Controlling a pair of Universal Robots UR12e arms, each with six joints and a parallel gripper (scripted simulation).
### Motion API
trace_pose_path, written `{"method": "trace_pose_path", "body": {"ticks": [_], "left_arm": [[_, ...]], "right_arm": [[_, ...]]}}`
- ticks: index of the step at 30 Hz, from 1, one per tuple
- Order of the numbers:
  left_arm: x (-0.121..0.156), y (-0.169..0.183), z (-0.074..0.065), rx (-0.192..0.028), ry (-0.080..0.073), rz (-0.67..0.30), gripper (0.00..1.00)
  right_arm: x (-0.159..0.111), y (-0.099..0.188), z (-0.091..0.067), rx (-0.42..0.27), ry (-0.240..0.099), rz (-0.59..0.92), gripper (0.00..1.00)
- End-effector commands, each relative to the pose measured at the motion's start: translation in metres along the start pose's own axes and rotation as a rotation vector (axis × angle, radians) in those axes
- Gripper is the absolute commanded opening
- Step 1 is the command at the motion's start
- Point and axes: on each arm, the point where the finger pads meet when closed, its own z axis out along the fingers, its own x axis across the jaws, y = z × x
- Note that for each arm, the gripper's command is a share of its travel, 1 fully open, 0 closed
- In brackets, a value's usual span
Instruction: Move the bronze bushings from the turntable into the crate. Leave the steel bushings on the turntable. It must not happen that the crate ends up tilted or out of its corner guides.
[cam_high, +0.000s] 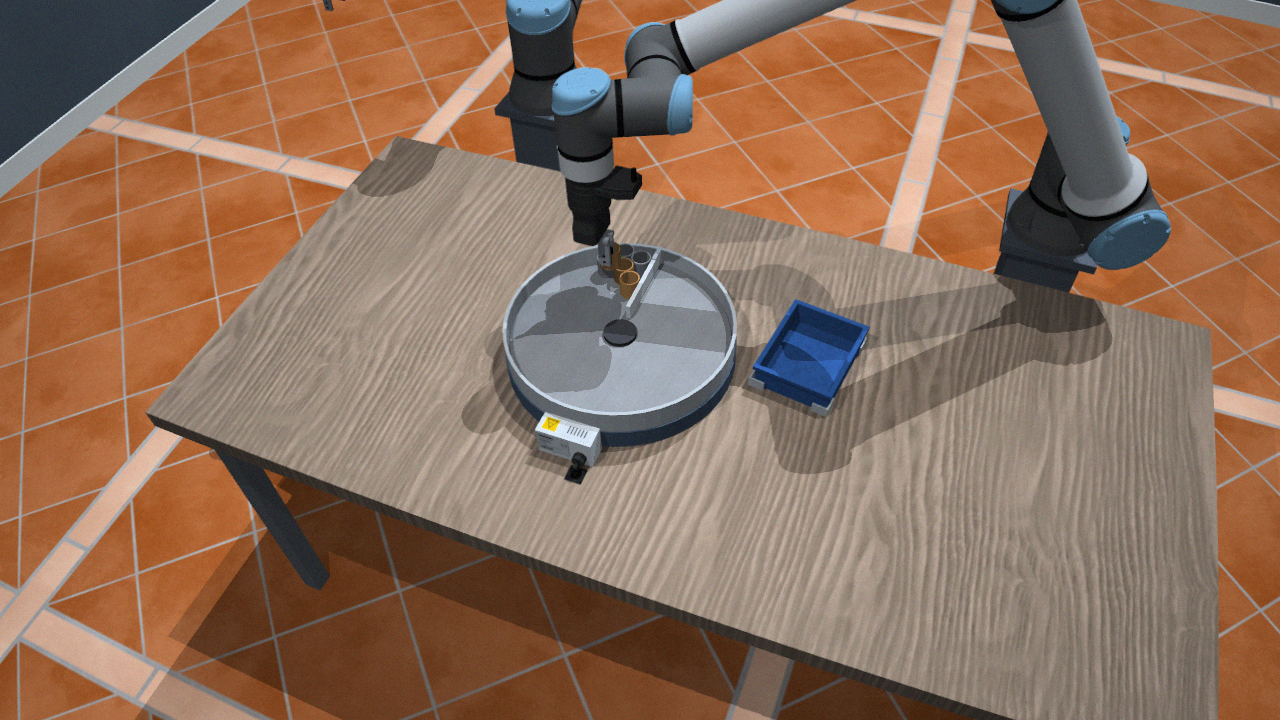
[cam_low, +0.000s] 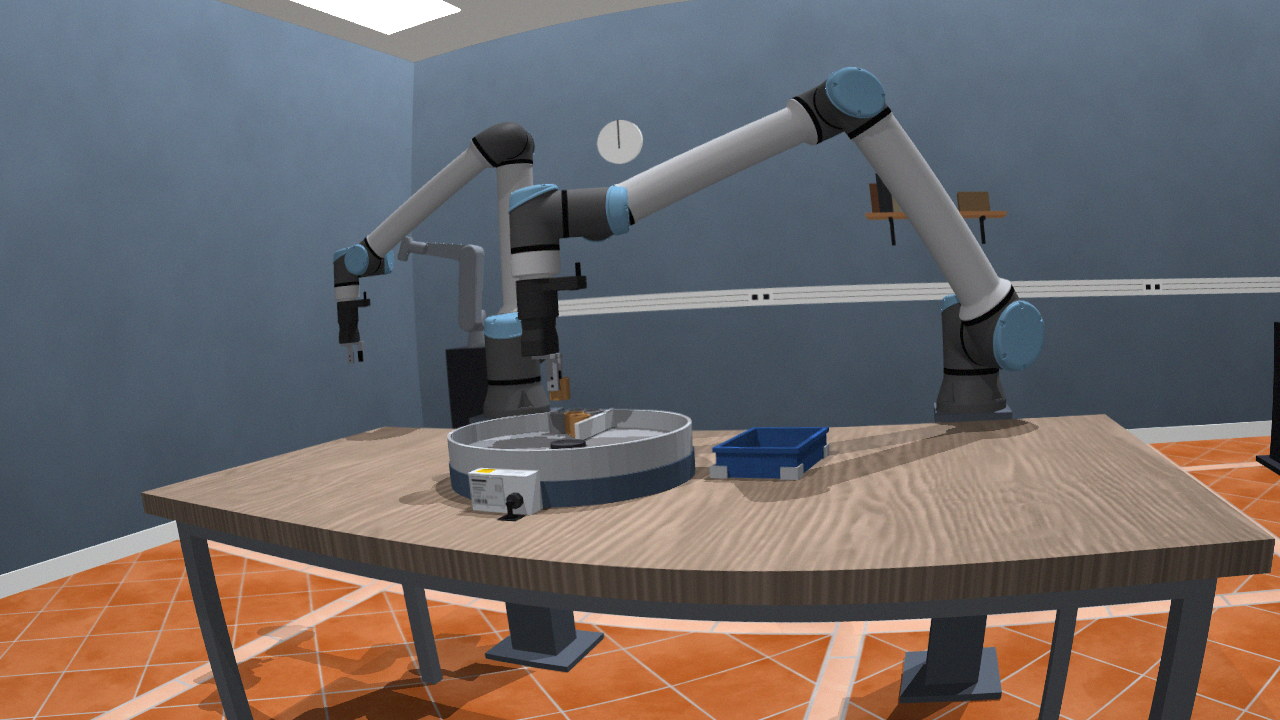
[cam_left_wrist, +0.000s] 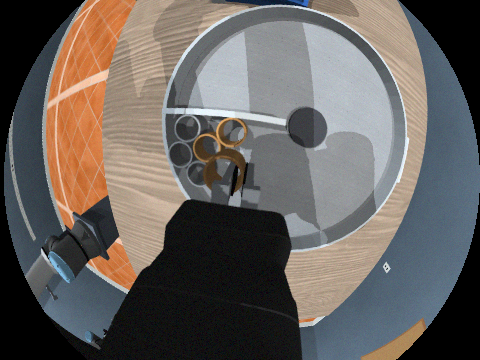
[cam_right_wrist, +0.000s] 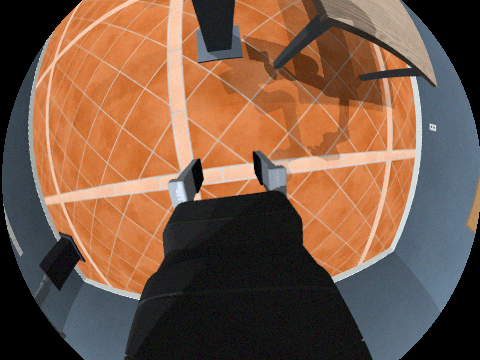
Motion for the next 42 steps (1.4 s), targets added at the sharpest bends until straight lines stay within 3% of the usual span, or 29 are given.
{"method": "trace_pose_path", "body": {"ticks": [1, 16, 28, 30, 42], "left_arm": [[0.000, -0.007, -0.002, -0.002, 0.001, 0.000, 0.00], [0.001, -0.065, -0.002, -0.002, 0.001, 0.000, 0.00], [0.003, -0.163, -0.001, -0.002, 0.001, 0.000, 0.00], [0.003, -0.163, -0.001, -0.002, 0.001, 0.000, 0.00], [0.004, -0.277, -0.001, -0.002, 0.001, 0.000, 0.00]], "right_arm": [[0.000, 0.001, -0.001, -0.002, 0.000, 0.000, 1.00], [0.000, 0.001, -0.001, -0.002, 0.000, 0.000, 1.00], [0.000, 0.001, -0.001, -0.002, 0.000, 0.000, 1.00], [0.000, 0.001, -0.001, -0.002, 0.000, 0.000, 1.00], [0.000, 0.001, -0.001, -0.002, 0.000, 0.000, 1.00]]}}
